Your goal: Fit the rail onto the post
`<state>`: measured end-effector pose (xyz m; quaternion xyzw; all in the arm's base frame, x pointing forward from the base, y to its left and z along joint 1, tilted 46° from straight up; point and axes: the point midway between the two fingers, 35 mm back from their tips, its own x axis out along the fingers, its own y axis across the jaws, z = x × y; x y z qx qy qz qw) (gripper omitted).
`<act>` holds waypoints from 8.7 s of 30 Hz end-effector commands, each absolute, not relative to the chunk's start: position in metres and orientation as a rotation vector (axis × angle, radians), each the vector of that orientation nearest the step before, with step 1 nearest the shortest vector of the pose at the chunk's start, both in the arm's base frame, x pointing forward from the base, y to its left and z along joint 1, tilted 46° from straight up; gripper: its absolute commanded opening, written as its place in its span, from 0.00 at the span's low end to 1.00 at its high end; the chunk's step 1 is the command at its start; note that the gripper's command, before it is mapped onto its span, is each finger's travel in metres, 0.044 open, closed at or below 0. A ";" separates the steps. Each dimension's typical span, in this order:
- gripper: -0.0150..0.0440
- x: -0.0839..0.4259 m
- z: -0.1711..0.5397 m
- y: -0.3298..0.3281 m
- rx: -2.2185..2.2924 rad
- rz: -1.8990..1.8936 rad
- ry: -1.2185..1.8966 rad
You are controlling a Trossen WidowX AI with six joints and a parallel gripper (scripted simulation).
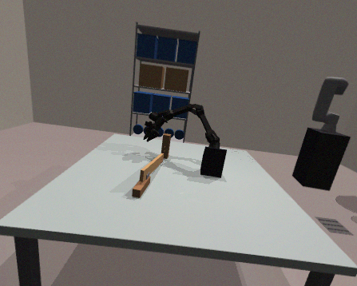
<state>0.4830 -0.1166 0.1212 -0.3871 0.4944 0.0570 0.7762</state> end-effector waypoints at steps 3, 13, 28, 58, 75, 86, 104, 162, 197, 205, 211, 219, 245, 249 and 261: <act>1.00 0.436 0.054 -0.075 -1.115 0.295 1.364; 1.00 0.352 -0.002 -0.032 -1.744 0.632 1.746; 1.00 0.355 -0.013 -0.040 -1.744 0.632 1.745; 1.00 0.356 -0.047 -0.076 -1.746 0.630 1.747; 0.51 0.356 -0.051 -0.082 -1.747 0.629 1.748; 0.25 0.356 -0.051 -0.082 -1.747 0.629 1.748; 0.25 0.356 -0.049 -0.079 -1.747 0.629 1.748; 0.25 0.359 -0.029 -0.058 -1.746 0.630 1.746; 0.25 0.359 -0.022 -0.051 -1.745 0.630 1.746; 0.25 0.358 -0.022 -0.051 -1.745 0.630 1.746; 0.25 0.358 -0.022 -0.051 -1.745 0.630 1.746; 0.25 0.358 -0.022 -0.051 -1.745 0.630 1.746; 0.25 0.357 -0.023 -0.051 -1.745 0.630 1.746; 0.25 0.357 -0.023 -0.051 -1.745 0.630 1.746; 0.25 0.356 -0.021 -0.054 -1.745 0.630 1.746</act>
